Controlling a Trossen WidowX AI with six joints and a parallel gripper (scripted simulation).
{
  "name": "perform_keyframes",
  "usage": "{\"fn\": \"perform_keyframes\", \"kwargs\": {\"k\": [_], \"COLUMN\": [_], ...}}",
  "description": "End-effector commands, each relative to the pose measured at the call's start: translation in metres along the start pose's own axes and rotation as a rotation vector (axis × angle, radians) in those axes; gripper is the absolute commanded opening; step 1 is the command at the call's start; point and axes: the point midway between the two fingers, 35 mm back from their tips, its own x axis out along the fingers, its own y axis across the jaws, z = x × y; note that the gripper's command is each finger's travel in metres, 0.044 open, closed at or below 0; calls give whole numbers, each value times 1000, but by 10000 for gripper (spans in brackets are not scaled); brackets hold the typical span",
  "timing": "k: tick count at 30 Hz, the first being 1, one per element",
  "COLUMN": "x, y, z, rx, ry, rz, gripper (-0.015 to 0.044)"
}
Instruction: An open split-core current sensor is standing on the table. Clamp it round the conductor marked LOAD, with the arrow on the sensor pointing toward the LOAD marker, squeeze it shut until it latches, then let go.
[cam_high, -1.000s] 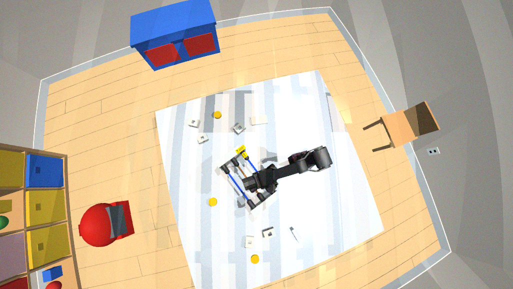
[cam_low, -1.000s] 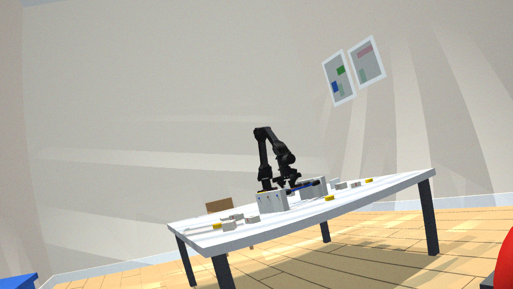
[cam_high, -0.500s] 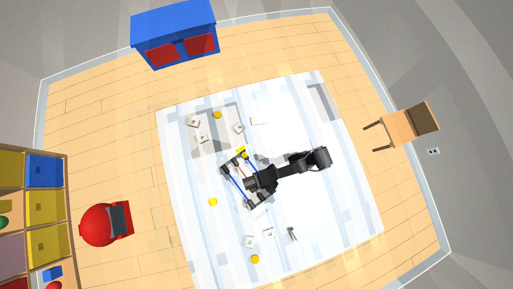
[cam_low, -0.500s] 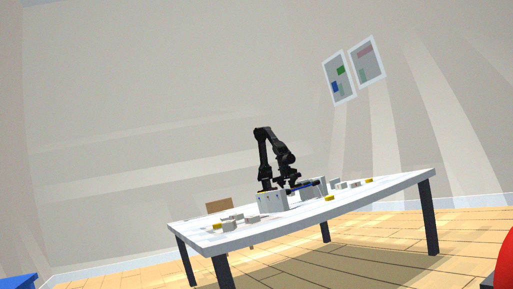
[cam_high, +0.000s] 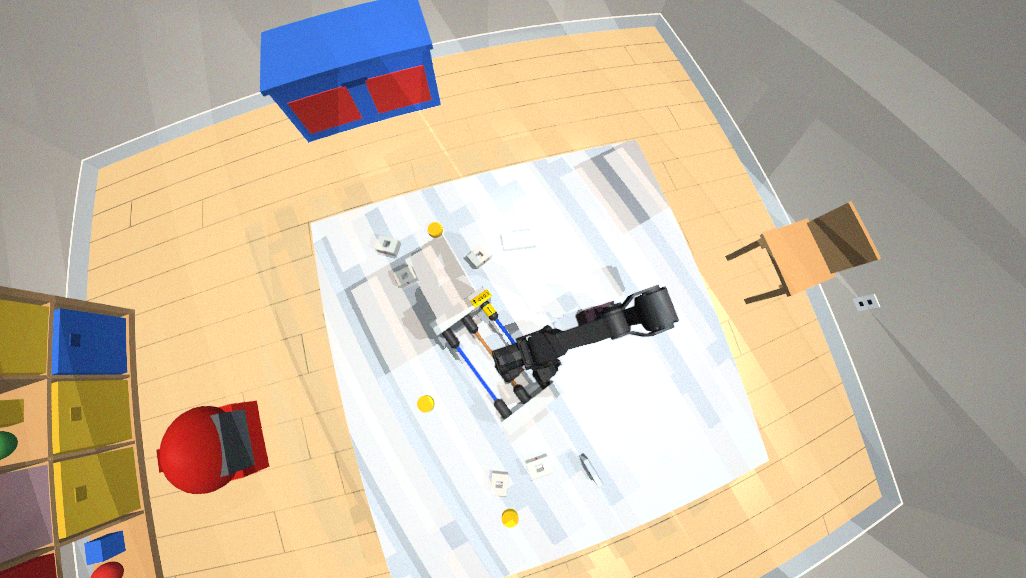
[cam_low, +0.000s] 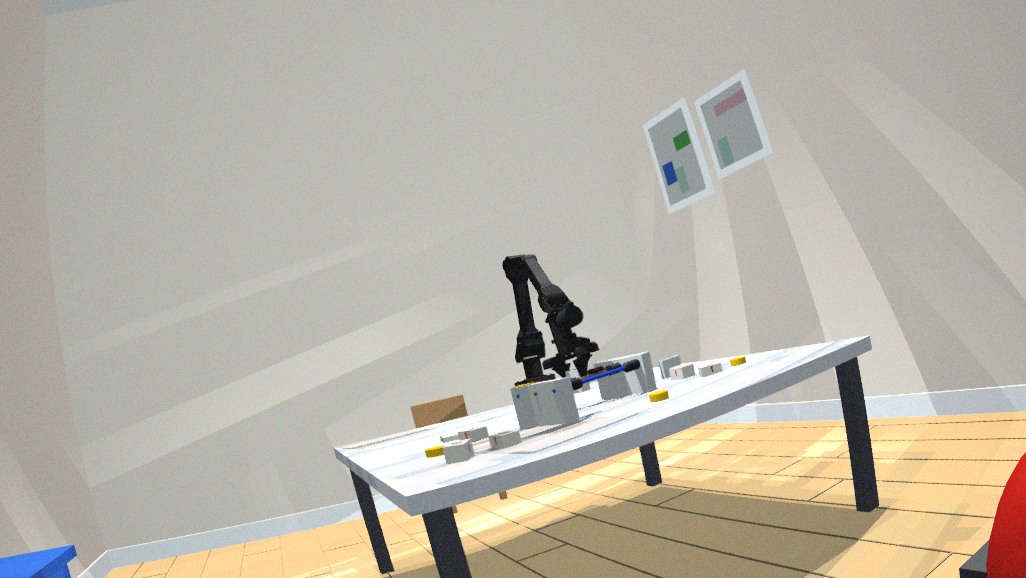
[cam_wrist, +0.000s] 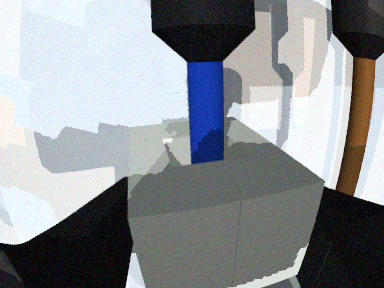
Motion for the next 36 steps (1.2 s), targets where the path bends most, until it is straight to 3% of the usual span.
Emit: {"fn": "perform_keyframes", "kwargs": {"k": [1, 6, 16, 36], "x": [0, 5, 1, 1], "y": [0, 1, 0, 0], "z": [1, 1, 0, 0], "rx": [-4, -3, 0, 0], "ry": [-5, -3, 0, 0], "rz": [-11, -8, -6, -6], "gripper": [0, 0, 262, 262]}}
